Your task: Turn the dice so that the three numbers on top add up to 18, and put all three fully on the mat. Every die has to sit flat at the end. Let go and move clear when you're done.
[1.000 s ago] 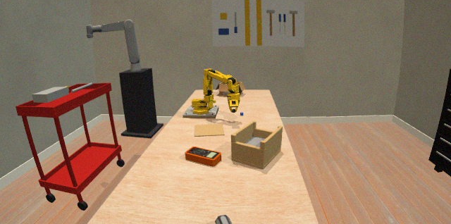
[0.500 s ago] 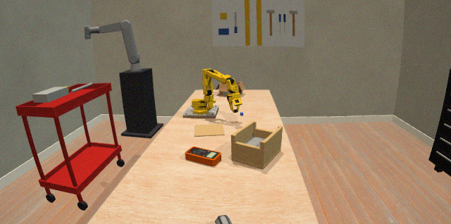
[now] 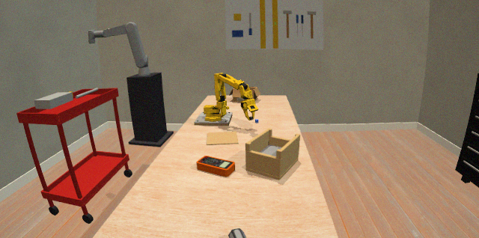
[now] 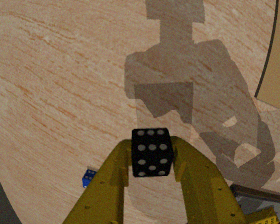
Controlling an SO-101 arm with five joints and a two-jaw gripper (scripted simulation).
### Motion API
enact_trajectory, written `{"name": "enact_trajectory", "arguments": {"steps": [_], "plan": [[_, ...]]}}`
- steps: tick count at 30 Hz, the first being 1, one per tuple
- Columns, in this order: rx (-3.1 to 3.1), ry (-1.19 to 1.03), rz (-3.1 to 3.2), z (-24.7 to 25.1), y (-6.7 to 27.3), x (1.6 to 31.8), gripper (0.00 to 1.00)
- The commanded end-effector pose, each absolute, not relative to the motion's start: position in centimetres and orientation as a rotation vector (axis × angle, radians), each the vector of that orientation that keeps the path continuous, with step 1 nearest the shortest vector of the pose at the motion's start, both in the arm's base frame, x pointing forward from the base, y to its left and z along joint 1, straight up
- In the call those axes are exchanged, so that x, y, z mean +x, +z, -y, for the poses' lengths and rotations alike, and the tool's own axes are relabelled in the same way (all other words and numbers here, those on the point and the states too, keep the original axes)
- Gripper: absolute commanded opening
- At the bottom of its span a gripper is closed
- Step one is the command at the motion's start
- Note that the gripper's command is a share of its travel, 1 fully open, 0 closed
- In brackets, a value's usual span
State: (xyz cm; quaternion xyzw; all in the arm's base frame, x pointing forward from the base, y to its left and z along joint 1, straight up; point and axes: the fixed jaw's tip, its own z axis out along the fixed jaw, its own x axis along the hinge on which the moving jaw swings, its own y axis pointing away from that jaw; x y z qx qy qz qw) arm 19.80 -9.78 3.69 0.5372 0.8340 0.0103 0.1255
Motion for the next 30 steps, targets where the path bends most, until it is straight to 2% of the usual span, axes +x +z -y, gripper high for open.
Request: {"name": "enact_trajectory", "arguments": {"steps": [1, 15, 30], "plan": [[1.422, 0.02, -2.399, 10.09, 3.67, 20.09, 0.0], [0.983, -0.079, -2.288, 10.51, 3.88, 20.81, 0.0], [0.931, -0.097, -2.265, 10.61, 3.86, 20.97, 0.0]]}}
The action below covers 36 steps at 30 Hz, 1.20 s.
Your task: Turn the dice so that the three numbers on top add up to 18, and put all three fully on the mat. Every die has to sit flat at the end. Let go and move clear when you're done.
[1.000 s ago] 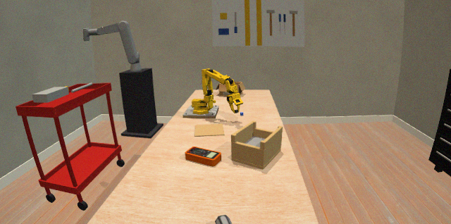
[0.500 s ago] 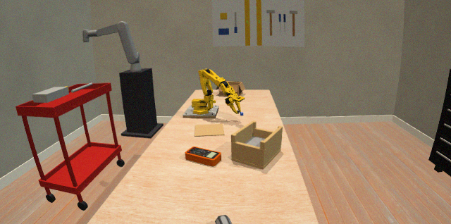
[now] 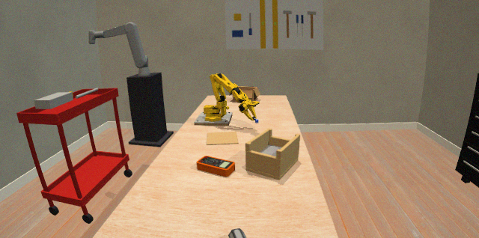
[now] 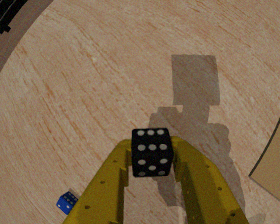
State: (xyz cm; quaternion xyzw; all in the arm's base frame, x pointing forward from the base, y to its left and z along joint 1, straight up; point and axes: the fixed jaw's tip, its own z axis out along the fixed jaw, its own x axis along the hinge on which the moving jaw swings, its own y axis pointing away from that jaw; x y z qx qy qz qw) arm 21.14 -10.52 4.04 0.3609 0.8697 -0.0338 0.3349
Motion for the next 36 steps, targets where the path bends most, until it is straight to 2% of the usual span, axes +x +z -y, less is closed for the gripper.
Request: {"name": "enact_trajectory", "arguments": {"steps": [1, 19, 36], "plan": [[0.924, -0.1, -2.261, 10.6, 3.8, 21.0, 0.0], [0.686, -0.209, -2.084, 11.5, 3.1, 22.5, 0.0], [0.516, -0.316, -1.929, 11.5, 3.7, 22.4, 0.0]]}}
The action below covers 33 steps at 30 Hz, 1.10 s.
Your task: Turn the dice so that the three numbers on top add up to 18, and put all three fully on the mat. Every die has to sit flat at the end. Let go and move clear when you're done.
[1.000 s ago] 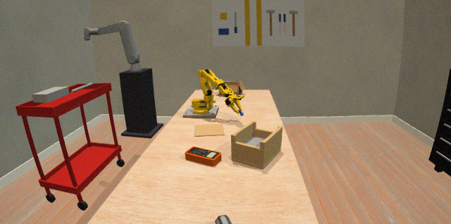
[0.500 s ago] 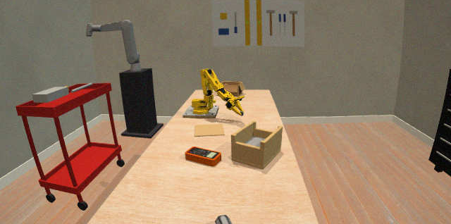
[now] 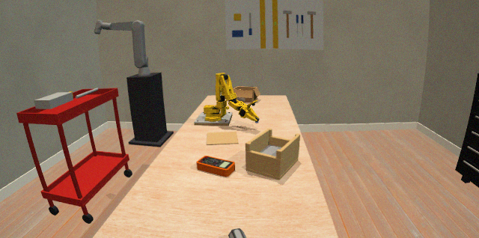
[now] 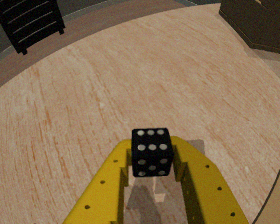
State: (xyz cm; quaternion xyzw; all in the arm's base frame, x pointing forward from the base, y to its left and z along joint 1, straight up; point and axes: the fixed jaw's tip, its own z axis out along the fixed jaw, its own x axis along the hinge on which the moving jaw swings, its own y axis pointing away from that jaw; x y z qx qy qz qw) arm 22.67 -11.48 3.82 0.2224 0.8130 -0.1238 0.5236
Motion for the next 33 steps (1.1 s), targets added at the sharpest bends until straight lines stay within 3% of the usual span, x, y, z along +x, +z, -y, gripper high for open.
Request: {"name": "enact_trajectory", "arguments": {"steps": [1, 33], "plan": [[0.513, -0.319, -1.926, 11.52, 3.68, 22.38, 0.0], [0.492, -0.333, -1.935, 11.33, 3.5, 22.02, 0.0]]}}
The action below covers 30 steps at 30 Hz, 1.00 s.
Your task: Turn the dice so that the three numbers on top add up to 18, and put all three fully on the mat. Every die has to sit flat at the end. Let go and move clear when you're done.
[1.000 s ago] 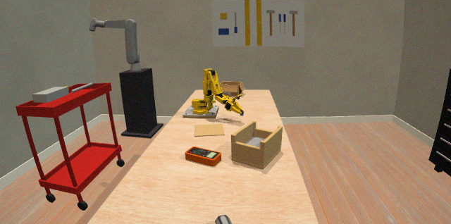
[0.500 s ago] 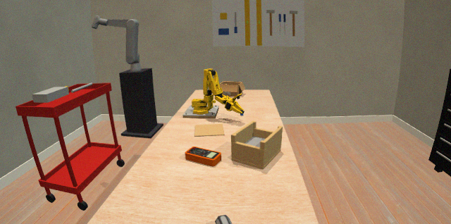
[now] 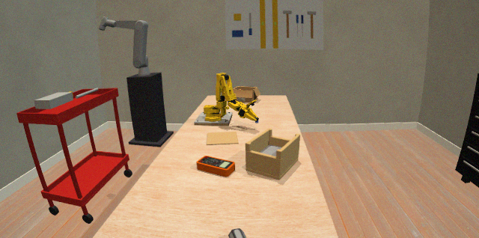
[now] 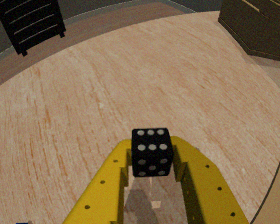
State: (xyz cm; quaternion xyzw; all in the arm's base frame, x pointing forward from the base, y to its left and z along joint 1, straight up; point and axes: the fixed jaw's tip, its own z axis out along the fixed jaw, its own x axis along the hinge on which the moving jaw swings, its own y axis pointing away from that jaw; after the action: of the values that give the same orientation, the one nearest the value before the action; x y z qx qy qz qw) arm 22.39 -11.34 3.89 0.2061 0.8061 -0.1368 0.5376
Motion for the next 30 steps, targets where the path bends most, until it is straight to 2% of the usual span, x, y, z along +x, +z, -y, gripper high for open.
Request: {"name": "enact_trajectory", "arguments": {"steps": [1, 30], "plan": [[0.492, -0.333, -1.935, 11.33, 3.5, 22.02, 0.0], [0.492, -0.333, -1.935, 11.32, 2.84, 22.01, 0.0]]}}
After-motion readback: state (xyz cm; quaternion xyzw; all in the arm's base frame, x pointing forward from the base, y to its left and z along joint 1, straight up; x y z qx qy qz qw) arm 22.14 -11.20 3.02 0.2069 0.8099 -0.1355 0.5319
